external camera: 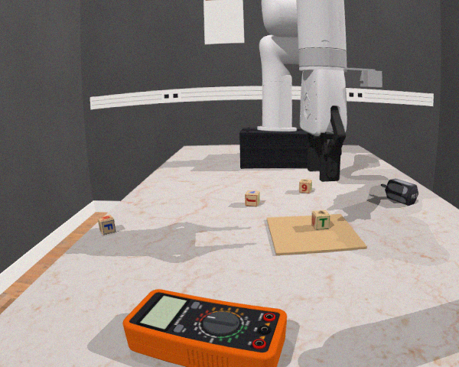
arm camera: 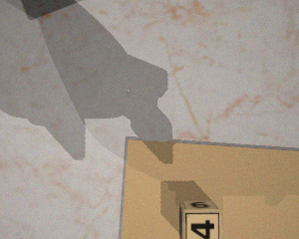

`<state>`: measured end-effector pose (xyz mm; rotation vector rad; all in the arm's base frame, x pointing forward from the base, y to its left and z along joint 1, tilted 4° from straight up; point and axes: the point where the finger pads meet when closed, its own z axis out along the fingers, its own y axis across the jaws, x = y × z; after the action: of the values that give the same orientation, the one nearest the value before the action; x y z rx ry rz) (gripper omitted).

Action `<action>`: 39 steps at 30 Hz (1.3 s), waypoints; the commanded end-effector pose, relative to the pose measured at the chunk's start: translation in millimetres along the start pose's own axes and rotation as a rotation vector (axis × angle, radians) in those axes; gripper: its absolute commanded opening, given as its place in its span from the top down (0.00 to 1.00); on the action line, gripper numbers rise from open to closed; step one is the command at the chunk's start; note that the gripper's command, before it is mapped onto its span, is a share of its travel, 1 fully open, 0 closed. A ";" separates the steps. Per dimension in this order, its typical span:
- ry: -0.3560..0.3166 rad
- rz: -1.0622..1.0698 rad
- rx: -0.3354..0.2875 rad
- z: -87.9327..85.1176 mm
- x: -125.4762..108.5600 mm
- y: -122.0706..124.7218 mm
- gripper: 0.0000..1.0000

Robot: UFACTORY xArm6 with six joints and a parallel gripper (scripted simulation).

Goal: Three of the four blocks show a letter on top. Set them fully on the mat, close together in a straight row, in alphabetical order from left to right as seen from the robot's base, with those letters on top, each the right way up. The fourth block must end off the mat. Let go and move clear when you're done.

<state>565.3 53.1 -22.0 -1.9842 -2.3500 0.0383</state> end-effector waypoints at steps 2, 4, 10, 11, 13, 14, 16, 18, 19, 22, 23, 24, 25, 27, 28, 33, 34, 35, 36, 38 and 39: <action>-0.001 0.000 -0.006 -2.6 -0.2 2.1 0.36; -0.001 0.000 -0.006 -2.6 -0.2 2.1 0.36; 0.000 0.000 -0.006 -1.1 -0.2 2.1 0.36; 0.000 0.000 -0.006 -0.6 -0.2 2.2 0.36; 0.000 0.000 -0.006 0.7 -0.2 2.2 0.36; 0.000 0.000 -0.006 1.5 -0.2 2.3 0.36; 0.000 0.000 -0.006 2.3 -0.2 2.3 0.36; 0.000 0.000 -0.006 3.3 -0.2 2.3 0.36; 0.000 0.000 -0.006 4.3 -0.2 2.4 0.36; 0.000 0.000 -0.006 7.8 -0.2 2.5 0.36; 0.000 0.000 -0.006 9.1 -0.2 2.6 0.36; 0.000 0.000 -0.006 10.5 -0.2 2.7 0.36; 0.000 0.000 -0.006 12.0 -0.2 2.7 0.36; 0.000 0.000 -0.006 15.0 -0.2 2.9 0.36; 0.000 0.000 -0.006 16.6 -0.2 2.9 0.36; 0.000 0.000 -0.006 23.1 -0.2 3.2 0.36; 0.000 0.000 -0.006 23.1 -0.2 3.2 0.36; 0.000 0.000 -0.006 24.8 -0.2 3.3 0.36; 0.000 0.000 -0.006 26.4 -0.2 3.4 0.36; 0.000 0.000 -0.006 29.7 -0.2 3.5 0.36; 0.000 0.000 -0.006 31.3 -0.2 3.6 0.36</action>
<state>564.6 53.9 -48.4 -1.9841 -2.3502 0.0373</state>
